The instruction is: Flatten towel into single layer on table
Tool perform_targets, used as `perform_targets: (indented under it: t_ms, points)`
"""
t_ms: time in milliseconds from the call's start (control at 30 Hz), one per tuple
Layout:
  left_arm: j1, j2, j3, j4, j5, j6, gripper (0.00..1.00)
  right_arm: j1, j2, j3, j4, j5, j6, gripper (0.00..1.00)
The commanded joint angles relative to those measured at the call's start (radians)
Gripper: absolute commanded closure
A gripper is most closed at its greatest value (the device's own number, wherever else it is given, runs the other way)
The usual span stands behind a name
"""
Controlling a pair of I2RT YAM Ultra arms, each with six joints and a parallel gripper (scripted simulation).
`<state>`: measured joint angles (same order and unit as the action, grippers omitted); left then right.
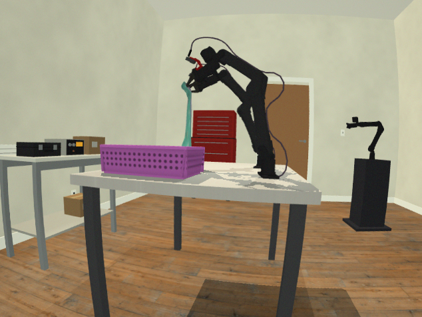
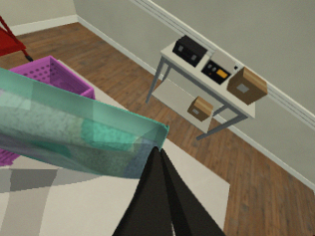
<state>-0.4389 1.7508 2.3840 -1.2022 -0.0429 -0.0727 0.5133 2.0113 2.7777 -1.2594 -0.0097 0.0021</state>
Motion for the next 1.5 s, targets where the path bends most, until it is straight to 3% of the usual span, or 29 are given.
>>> perform_targets:
  t_ms: [0,533,1200,1467]
  points:
    - [0.011,-0.054,-0.033,0.134,0.008,0.041,1.00,-0.018,-0.048,-0.048,0.094,0.016,-0.005,1.00]
    - [0.015,0.019,0.121,0.119,0.043,0.079,1.00,-0.021,-0.176,-0.272,0.328,0.016,-0.007,1.00]
    - [0.015,0.005,0.126,0.115,0.042,0.078,1.00,-0.021,-0.182,-0.288,0.342,0.016,-0.006,1.00]
    - [0.049,0.067,0.111,0.249,0.035,0.079,1.00,-0.036,-0.099,-0.270,0.472,0.015,-0.006,1.00]
